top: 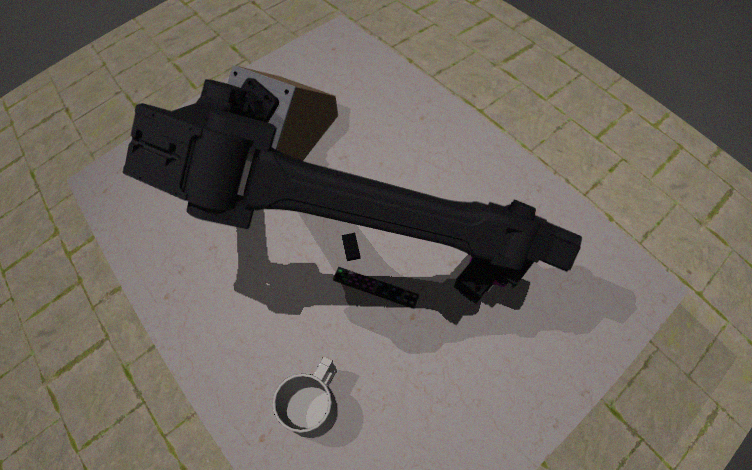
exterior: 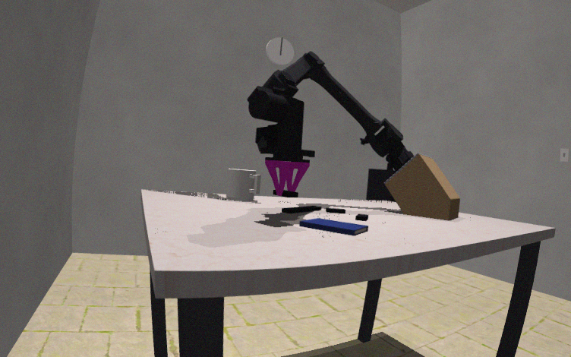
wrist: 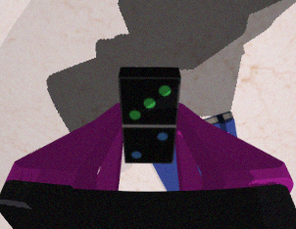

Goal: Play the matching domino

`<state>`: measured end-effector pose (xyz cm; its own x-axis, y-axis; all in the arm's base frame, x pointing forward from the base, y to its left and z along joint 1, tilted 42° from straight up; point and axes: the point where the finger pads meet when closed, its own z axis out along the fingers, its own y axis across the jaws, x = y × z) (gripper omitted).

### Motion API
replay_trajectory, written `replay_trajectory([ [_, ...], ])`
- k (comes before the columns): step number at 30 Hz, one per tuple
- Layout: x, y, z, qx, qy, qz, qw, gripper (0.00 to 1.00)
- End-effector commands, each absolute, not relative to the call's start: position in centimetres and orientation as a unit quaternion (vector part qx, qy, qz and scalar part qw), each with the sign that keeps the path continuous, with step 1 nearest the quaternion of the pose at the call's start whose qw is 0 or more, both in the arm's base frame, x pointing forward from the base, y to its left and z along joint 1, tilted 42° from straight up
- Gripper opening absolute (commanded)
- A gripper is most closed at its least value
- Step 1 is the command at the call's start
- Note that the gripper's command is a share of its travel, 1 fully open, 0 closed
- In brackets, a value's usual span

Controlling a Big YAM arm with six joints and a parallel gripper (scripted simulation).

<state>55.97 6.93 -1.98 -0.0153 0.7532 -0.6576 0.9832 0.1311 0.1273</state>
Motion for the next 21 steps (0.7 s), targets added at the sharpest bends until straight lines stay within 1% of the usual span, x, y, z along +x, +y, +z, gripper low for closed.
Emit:
replay_trajectory([
  [1, 56.5, 9.2, 0.3, 0.632, 0.685, -0.168, 0.319, 0.22],
  [4, 56.5, 9.2, 0.3, 0.632, 0.685, -0.168, 0.319, 0.22],
  [5, 56.2, 8.1, -0.6, 0.632, 0.687, -0.178, 0.312, 0.22],
  [14, 56.2, 11.2, 3.3, 0.635, 0.682, -0.163, 0.323, 0.22],
  [21, 56.2, 11.2, 3.3, 0.635, 0.682, -0.163, 0.323, 0.22],
])
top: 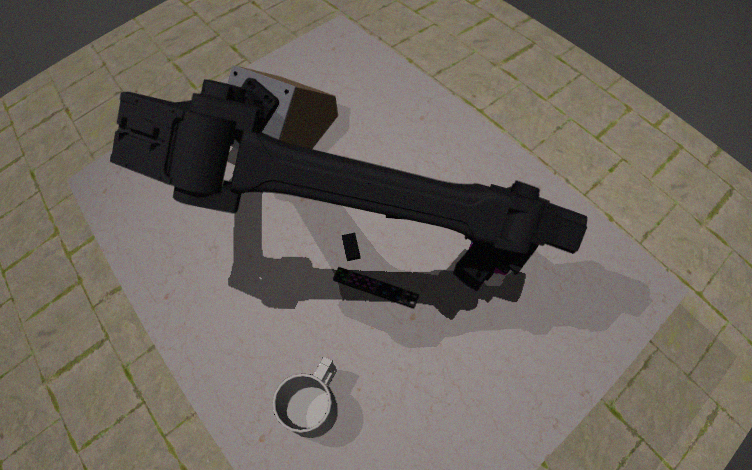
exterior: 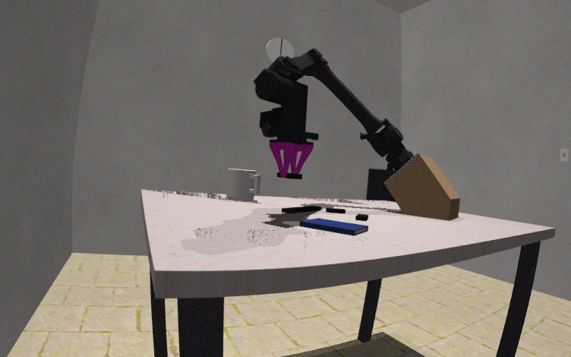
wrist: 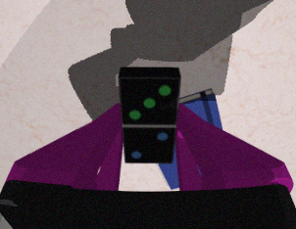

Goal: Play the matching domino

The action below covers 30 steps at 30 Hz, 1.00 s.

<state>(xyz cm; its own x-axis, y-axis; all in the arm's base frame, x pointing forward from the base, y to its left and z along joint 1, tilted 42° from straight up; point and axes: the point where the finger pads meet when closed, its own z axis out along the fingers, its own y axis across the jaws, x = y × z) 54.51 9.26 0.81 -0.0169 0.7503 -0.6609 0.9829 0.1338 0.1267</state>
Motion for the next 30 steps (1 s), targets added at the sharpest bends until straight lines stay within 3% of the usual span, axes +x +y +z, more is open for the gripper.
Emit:
replay_trajectory([
  [1, 54.8, 9.6, 1.4, 0.631, 0.687, -0.185, 0.31, 0.22],
  [10, 57.1, 12.8, 6.1, 0.639, 0.679, -0.152, 0.328, 0.22],
  [18, 55.8, 11.0, 3.8, 0.636, 0.682, -0.174, 0.316, 0.22],
  [30, 57.5, 13.2, 6.9, 0.639, 0.679, -0.148, 0.33, 0.22],
])
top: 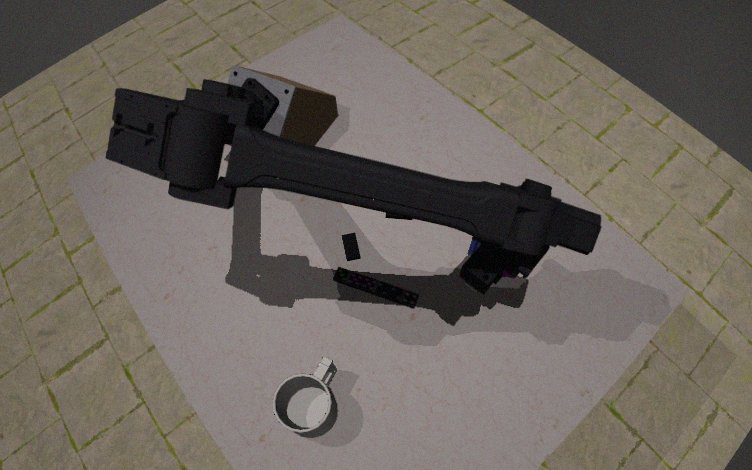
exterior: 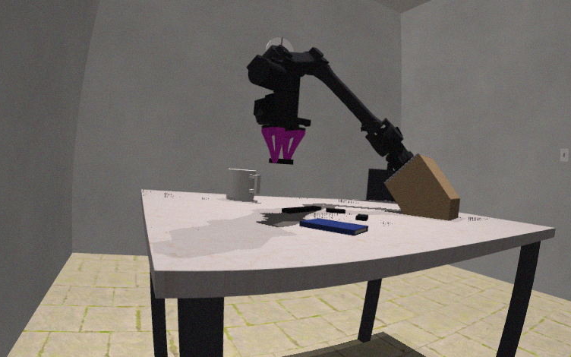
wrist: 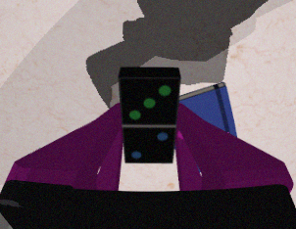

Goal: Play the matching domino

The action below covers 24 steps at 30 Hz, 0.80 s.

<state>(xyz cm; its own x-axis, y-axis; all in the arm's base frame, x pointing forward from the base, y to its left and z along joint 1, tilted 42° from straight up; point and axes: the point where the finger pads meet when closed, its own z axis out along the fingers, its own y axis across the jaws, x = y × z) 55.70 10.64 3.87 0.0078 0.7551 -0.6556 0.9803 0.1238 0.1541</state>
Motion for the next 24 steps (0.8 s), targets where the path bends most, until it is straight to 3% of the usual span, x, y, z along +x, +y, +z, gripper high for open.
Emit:
replay_trajectory([
  [1, 57.5, 13.2, 6.9, 0.639, 0.679, -0.148, 0.33, 0.22],
  [5, 55.6, 11.0, 4.8, 0.622, 0.695, -0.177, 0.314, 0.22],
  [14, 51.5, 9.6, 8.2, 0.473, 0.805, -0.215, 0.285, 0.22],
  [24, 49.9, 8.4, 8.6, 0.446, 0.821, -0.233, 0.271, 0.22],
])
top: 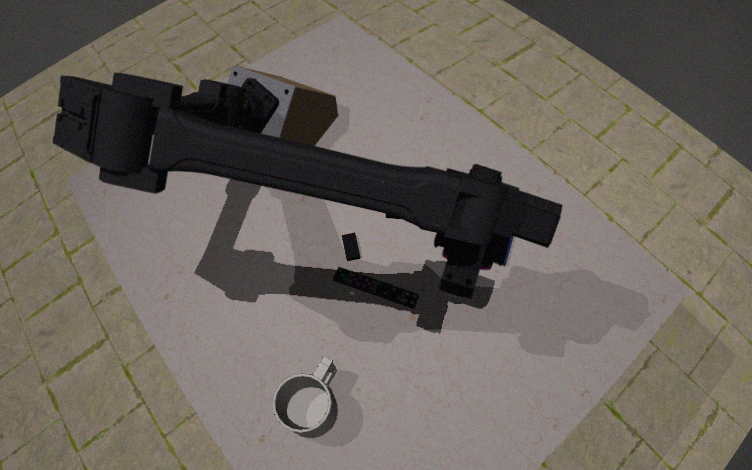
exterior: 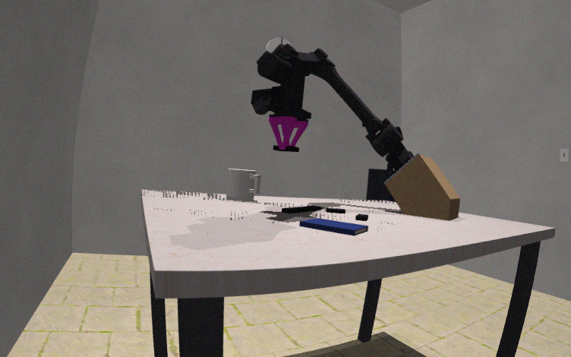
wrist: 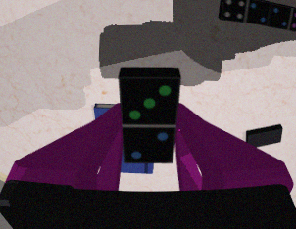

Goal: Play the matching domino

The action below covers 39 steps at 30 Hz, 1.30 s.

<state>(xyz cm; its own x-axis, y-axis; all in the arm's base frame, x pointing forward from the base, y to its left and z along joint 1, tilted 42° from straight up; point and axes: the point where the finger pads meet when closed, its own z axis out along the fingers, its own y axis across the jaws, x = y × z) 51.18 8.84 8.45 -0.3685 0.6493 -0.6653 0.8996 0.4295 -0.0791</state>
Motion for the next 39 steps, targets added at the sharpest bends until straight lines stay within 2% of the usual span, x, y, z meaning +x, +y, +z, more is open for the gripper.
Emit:
replay_trajectory([
  [1, 49.3, 8.1, 8.8, 0.425, 0.832, -0.238, 0.265, 0.22],
  [7, 46.2, 6.5, 9.8, 0.3, 0.888, -0.263, 0.228, 0.22],
  [15, 45.3, 6.5, 9.5, 0.307, 0.884, -0.272, 0.222, 0.22],
  [24, 40.6, 3.0, 10.5, 0.103, 0.934, -0.305, 0.156, 0.22],
  [32, 39.7, 2.7, 10.4, 0.117, 0.931, -0.313, 0.15, 0.22],
  [39, 36.0, -0.2, 10.9, -0.052, 0.937, -0.332, 0.096, 0.22],
])
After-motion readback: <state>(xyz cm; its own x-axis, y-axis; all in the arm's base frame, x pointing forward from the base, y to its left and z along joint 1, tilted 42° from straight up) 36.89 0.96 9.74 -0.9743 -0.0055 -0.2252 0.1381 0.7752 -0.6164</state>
